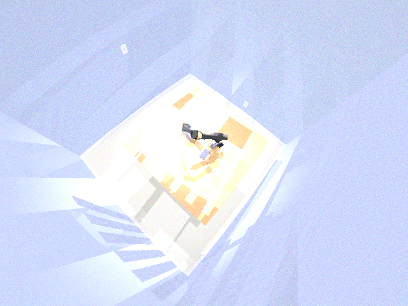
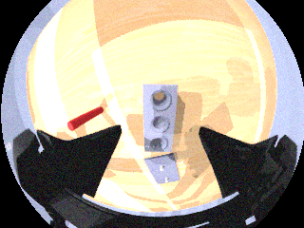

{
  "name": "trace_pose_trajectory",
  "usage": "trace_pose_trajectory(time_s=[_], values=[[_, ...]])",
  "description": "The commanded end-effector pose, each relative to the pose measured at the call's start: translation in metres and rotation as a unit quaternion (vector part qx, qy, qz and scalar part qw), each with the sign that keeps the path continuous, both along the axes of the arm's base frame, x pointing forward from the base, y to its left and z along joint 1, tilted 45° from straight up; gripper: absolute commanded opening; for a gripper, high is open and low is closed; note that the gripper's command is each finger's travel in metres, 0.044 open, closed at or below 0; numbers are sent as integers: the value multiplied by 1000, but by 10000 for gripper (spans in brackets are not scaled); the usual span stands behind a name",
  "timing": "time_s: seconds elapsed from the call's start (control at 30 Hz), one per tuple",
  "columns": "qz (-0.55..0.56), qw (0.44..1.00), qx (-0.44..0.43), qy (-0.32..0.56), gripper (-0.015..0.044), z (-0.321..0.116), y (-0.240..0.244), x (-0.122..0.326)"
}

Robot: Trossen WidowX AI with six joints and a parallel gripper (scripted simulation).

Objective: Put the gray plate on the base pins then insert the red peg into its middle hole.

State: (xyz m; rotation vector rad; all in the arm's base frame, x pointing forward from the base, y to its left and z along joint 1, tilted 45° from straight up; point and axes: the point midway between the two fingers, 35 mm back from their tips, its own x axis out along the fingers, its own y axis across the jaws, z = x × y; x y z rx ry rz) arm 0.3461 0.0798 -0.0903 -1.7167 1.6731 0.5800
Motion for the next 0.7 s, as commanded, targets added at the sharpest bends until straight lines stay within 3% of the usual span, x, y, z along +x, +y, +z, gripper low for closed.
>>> trace_pose_trajectory(time_s=[0.0,0.67], values=[[2,1000,-5,3,440,-6,-6,0],[2,1000,-5,2,440,-30,-29,3]])
